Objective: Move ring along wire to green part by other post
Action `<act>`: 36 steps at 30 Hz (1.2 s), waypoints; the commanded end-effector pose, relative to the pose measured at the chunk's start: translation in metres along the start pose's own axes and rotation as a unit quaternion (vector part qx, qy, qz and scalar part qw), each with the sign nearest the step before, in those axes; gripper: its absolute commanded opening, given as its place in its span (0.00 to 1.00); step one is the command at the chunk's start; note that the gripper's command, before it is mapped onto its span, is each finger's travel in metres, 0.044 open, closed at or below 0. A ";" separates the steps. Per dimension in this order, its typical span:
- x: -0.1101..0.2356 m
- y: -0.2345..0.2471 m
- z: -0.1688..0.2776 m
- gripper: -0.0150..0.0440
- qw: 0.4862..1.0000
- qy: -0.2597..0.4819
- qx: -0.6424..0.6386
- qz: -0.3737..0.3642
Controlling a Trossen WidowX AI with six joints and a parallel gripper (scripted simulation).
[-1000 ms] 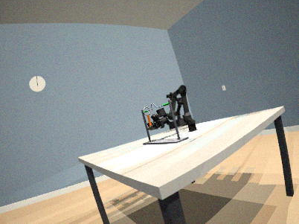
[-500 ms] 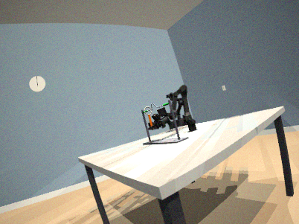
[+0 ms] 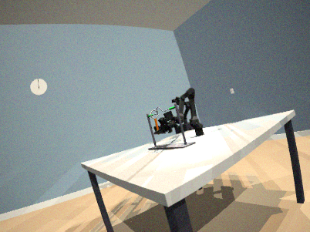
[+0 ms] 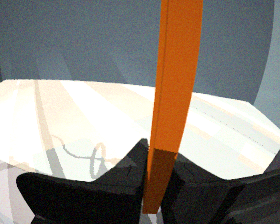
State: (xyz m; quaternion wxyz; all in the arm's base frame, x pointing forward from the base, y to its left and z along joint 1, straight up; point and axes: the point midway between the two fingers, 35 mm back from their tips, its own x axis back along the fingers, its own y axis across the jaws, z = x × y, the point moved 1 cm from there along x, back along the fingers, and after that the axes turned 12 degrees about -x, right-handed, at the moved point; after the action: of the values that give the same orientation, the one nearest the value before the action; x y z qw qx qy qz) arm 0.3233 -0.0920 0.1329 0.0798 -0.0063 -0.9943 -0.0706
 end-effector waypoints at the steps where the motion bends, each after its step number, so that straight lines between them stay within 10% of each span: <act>1: 0.000 0.000 0.000 0.00 1.000 0.000 0.018 0.004; 36: 0.025 0.048 0.011 0.00 0.990 0.114 -0.065 0.047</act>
State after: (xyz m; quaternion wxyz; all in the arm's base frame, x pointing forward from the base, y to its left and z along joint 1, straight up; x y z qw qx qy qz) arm 0.3019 -0.0553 0.1287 0.1782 -0.0445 -0.9783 -0.0957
